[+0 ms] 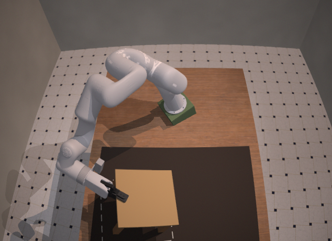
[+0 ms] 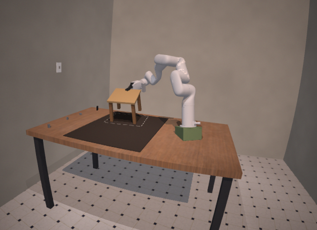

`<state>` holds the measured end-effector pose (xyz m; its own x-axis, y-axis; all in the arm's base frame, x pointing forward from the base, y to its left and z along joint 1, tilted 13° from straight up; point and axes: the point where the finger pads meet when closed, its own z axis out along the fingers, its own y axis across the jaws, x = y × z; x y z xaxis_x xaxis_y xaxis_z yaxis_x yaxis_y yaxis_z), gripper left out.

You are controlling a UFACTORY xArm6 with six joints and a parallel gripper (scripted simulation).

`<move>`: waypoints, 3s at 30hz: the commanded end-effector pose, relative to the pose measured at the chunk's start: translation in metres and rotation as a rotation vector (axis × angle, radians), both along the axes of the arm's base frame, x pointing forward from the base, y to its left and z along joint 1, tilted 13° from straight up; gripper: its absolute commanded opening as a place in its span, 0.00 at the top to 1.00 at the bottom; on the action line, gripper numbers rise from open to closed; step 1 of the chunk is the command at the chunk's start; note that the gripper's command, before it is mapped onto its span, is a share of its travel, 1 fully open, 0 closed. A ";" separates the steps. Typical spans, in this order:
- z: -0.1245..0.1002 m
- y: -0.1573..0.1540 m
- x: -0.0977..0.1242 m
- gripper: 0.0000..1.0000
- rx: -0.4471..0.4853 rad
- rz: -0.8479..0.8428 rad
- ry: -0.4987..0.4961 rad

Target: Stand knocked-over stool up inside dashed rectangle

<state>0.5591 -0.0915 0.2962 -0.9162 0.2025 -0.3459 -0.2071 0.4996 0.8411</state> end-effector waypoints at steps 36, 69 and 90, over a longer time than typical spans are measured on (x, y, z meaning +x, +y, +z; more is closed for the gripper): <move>-0.017 -0.052 0.016 0.79 0.188 0.022 0.046; -0.018 -0.054 0.017 0.79 0.196 0.023 0.048; -0.023 -0.063 0.020 0.79 0.231 0.026 0.057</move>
